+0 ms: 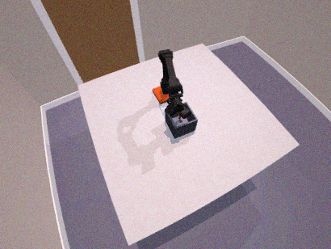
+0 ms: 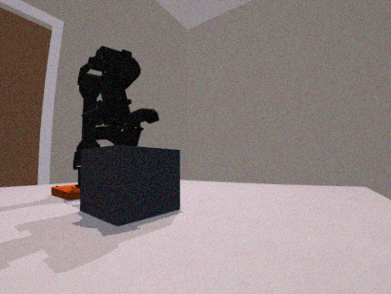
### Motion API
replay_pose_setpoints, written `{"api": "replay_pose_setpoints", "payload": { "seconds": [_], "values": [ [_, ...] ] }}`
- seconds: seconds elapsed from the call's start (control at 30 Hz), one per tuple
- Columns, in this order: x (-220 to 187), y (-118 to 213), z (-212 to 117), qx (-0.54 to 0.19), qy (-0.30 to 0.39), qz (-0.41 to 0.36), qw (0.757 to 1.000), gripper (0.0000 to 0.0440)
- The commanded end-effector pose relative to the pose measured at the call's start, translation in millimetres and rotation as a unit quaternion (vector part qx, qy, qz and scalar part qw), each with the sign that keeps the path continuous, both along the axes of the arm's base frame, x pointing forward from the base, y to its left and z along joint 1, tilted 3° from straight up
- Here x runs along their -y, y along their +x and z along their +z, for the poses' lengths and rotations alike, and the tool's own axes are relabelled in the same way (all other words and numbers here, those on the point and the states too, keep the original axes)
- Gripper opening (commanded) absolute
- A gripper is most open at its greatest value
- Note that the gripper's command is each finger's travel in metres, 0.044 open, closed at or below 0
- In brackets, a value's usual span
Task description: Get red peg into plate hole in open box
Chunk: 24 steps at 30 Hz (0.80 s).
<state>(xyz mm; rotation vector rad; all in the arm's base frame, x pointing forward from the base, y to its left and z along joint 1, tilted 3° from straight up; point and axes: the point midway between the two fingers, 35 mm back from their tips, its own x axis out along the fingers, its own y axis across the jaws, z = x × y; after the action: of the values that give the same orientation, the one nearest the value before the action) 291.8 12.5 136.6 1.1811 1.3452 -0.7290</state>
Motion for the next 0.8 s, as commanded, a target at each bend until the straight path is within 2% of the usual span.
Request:
{"api": "replay_pose_setpoints", "payload": {
  "seconds": [0.0,0.37,0.57,0.77],
  "values": [
    [-2,2,-13,-0.010,0.007,0.010,1.000,0.0001],
    [-4,11,-40,-0.011,0.009,0.036,0.999,0.0000],
    [-3,11,-51,-0.019,0.003,0.046,0.999,0.0143],
    [-3,12,-47,-0.038,0.023,0.044,0.998,0.0152]
  ]
}}
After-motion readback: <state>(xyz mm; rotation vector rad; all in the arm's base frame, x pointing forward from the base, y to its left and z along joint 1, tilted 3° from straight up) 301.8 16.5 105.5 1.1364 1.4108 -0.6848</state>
